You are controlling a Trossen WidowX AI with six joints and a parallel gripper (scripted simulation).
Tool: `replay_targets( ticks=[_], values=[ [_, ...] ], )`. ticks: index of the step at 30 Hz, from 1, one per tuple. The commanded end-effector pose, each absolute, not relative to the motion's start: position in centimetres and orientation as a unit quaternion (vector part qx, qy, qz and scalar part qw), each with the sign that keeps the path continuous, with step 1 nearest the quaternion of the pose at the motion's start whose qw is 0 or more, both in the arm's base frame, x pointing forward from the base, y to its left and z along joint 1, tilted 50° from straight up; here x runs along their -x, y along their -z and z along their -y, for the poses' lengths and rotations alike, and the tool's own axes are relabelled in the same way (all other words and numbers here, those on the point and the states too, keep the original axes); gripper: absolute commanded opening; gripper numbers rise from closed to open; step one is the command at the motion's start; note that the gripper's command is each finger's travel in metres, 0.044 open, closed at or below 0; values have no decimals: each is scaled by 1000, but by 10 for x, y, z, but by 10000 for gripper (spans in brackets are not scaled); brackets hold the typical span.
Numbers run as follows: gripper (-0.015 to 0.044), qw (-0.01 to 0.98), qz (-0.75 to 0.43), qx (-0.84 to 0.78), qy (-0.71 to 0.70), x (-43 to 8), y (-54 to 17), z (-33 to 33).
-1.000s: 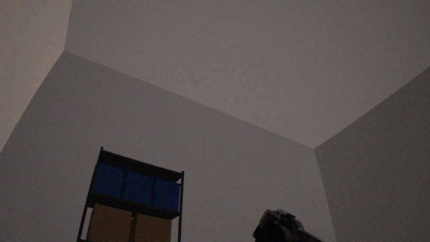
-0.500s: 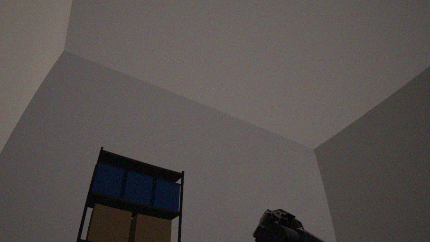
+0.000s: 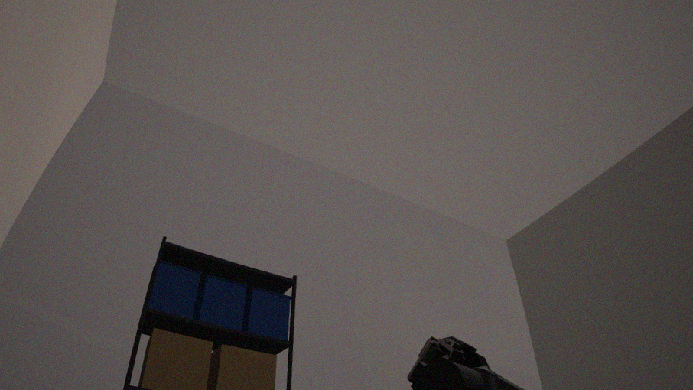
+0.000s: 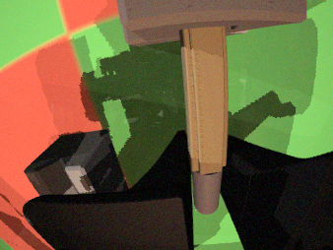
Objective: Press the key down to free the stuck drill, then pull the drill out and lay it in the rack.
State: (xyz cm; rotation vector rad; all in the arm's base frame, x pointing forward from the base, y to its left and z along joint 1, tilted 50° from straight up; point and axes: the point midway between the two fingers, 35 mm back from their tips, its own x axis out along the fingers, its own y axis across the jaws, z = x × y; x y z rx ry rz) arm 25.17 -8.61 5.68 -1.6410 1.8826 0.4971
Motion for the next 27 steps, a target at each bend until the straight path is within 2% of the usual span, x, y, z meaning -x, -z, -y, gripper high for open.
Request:
replay_targets(
  ticks=[1, 27],
  values=[
    [0, 296, -705, 616, -188, -252, -58, 84],
    [0, 295, -706, 616, -188, -247, -81, 105]
  ],
)
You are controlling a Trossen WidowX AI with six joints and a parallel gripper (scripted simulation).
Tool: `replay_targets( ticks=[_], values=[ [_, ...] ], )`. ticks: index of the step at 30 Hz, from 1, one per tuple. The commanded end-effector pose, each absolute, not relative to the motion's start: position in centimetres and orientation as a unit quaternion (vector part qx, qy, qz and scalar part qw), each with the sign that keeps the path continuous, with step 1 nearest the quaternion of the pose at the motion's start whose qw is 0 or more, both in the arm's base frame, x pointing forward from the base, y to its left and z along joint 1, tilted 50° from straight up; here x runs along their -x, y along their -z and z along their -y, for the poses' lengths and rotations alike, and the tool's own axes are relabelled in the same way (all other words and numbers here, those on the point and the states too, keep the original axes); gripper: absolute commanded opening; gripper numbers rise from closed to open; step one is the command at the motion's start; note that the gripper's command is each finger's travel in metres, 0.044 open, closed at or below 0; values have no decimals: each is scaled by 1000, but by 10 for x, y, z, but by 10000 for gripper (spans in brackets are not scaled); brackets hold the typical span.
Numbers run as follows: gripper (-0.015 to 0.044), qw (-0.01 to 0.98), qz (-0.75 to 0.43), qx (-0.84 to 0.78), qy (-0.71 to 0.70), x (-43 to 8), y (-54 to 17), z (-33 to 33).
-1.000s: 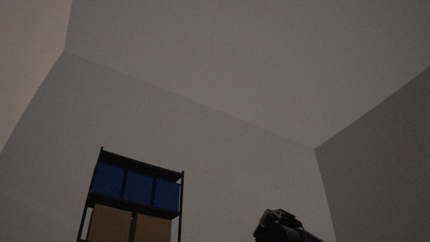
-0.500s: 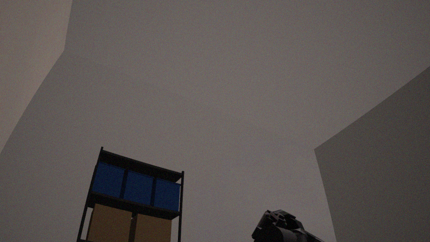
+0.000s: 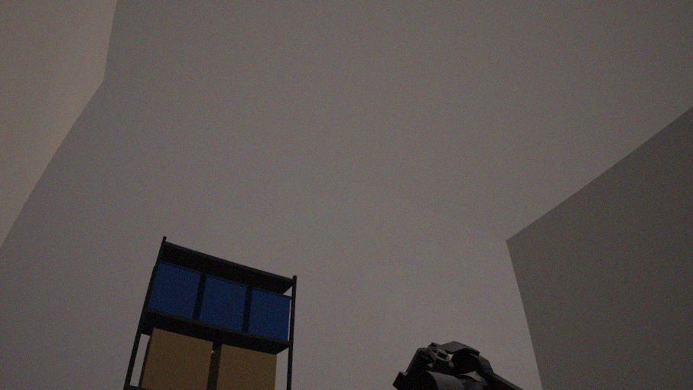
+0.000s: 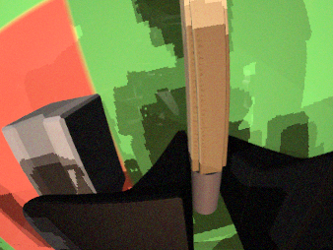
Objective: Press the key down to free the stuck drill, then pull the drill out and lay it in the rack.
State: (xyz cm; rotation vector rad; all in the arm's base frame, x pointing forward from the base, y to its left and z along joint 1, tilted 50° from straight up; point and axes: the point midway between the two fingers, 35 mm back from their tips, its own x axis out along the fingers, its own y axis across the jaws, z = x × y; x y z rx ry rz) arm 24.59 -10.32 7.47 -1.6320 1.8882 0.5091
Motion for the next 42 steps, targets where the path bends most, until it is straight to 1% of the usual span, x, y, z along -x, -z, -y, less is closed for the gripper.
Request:
replay_targets(
  ticks=[1, 28, 42],
  values=[
    [0, 295, -706, 616, -188, -246, -82, 106],
    [0, 295, -706, 616, -187, -241, -112, 131],
    [0, 295, -706, 616, -188, -239, -110, 123]
  ],
)
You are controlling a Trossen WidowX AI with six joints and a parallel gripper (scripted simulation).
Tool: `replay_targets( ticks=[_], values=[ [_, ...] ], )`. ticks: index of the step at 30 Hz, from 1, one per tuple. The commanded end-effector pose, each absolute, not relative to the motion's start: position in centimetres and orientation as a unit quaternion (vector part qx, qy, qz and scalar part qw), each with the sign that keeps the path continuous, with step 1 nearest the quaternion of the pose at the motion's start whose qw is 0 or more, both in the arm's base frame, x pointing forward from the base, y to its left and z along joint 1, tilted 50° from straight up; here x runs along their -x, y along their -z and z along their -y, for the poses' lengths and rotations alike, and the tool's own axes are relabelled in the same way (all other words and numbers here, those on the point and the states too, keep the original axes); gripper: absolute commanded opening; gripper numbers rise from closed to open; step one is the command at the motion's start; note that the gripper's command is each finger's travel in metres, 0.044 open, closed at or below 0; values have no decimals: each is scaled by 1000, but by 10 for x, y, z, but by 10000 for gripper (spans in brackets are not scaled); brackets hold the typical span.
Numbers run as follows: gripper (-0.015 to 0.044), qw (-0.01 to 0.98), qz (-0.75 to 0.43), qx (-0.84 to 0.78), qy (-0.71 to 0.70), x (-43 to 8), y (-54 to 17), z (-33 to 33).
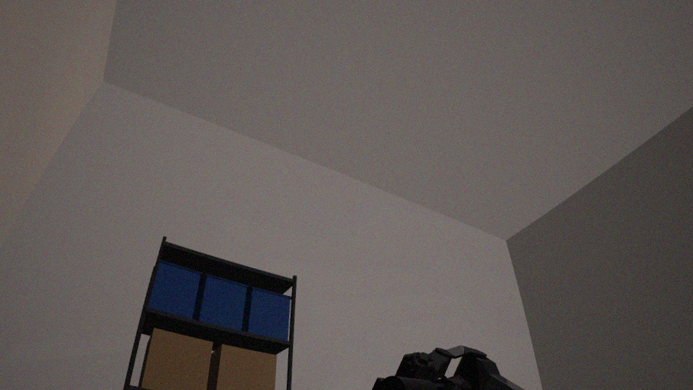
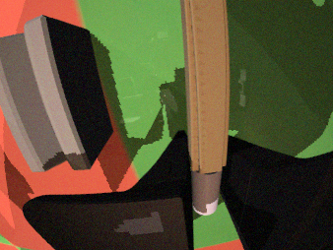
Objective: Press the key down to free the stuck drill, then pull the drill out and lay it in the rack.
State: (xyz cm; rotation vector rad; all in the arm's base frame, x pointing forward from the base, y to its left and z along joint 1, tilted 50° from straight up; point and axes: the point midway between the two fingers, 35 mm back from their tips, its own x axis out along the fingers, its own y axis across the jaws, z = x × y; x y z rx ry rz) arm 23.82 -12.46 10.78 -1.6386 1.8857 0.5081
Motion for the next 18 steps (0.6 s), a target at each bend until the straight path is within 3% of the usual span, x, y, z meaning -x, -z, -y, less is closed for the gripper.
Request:
replay_targets(
  ticks=[1, 18],
  values=[
    [0, 295, -706, 616, -188, -239, -110, 122],
    [0, 295, -706, 616, -188, -236, -112, 115]
  ],
)
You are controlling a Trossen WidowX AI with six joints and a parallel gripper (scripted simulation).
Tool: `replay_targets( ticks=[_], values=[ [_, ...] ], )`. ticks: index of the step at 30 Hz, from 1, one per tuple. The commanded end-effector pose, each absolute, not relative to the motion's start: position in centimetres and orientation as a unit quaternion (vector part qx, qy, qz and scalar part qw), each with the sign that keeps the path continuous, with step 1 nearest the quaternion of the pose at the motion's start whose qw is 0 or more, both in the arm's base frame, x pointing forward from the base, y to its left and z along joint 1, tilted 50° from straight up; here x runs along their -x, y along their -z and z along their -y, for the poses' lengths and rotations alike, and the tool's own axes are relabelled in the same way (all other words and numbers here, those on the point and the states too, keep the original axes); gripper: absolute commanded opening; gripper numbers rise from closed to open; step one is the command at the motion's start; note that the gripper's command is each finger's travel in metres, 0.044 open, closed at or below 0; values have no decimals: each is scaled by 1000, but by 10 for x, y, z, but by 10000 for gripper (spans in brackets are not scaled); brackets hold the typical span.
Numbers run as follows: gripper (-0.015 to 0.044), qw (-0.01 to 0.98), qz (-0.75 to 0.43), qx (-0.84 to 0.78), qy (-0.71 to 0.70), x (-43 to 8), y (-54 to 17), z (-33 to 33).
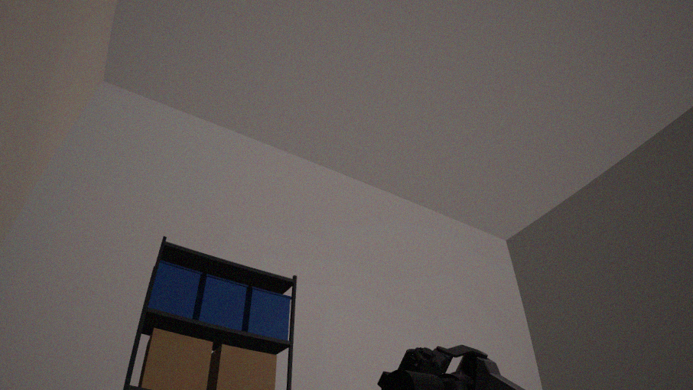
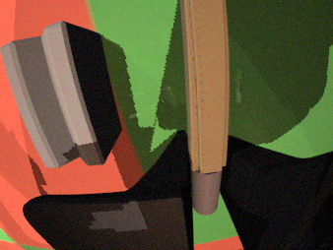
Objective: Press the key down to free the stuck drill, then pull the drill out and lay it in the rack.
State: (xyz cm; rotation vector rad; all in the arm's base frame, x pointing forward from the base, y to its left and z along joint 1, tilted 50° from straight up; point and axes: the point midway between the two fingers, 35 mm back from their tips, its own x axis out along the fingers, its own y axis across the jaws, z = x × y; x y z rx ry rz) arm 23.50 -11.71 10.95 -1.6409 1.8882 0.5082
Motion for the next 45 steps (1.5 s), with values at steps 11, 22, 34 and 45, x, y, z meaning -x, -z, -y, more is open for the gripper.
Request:
replay_targets(
  ticks=[11, 22, 34, 45],
  values=[
    [0, 295, -706, 616, -188, -235, -113, 112],
    [0, 295, -706, 616, -188, -234, -115, 109],
    [0, 295, -706, 616, -188, -233, -118, 106],
    [0, 295, -706, 616, -188, -233, -120, 103]
  ],
)
